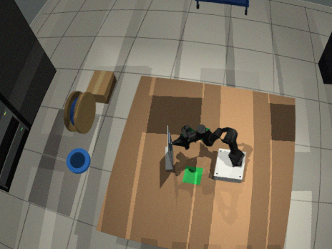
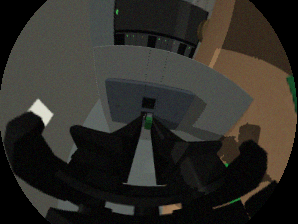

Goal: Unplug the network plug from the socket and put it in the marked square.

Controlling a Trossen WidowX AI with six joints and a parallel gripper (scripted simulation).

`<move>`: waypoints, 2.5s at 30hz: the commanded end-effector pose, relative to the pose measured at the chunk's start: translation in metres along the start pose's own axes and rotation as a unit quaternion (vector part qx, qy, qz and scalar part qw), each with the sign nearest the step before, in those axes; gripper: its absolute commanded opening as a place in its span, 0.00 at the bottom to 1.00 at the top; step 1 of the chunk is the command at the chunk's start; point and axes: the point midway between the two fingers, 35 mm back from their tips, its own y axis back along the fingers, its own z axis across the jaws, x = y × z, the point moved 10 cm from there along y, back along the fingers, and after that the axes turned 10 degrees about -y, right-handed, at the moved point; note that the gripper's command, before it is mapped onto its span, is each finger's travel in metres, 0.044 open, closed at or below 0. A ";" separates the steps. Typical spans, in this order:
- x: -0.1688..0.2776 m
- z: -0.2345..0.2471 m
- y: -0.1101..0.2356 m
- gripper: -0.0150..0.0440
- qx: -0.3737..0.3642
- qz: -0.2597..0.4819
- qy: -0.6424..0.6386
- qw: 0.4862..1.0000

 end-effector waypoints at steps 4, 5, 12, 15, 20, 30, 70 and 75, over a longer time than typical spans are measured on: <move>-0.001 -0.001 0.000 0.27 0.002 -0.002 0.000 1.000; -0.001 -0.001 0.000 0.26 0.002 -0.002 0.000 1.000; 0.000 -0.001 0.001 0.25 0.002 -0.002 0.000 1.000; 0.000 -0.002 0.003 0.25 0.002 -0.002 0.000 1.000; 0.002 -0.002 0.006 0.25 0.002 -0.002 0.000 1.000; 0.003 -0.002 0.013 0.25 0.002 -0.002 0.000 1.000; 0.008 -0.003 0.041 0.25 0.003 -0.002 0.000 1.000; 0.008 -0.004 0.045 0.25 0.004 -0.002 0.000 1.000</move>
